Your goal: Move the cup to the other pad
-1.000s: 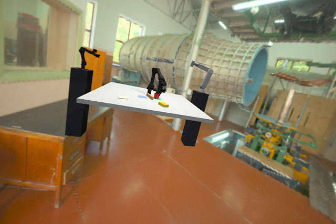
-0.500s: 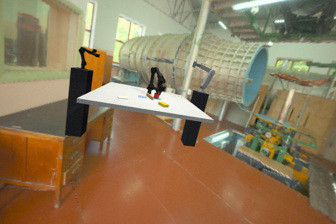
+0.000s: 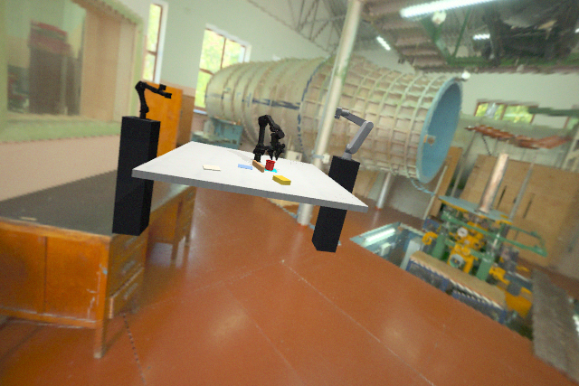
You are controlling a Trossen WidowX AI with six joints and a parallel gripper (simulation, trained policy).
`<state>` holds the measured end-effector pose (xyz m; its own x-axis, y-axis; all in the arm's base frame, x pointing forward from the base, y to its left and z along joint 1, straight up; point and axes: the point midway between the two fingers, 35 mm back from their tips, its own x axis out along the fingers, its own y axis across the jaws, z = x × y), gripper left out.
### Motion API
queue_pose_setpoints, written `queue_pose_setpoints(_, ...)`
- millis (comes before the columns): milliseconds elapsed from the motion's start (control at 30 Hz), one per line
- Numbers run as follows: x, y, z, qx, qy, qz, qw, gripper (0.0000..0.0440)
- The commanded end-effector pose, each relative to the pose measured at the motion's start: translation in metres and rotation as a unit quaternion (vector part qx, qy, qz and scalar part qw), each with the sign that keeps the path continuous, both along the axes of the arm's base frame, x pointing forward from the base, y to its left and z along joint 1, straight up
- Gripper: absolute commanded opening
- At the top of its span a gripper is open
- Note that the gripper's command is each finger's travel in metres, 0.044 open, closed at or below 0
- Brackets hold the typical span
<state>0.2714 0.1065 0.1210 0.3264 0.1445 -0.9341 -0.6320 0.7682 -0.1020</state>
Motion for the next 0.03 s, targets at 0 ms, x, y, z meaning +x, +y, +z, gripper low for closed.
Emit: queue_pose_setpoints(0, 0.0005, -0.0005, 0.0113, 0.009, -0.014, -0.002, 1.000, 0.0286)
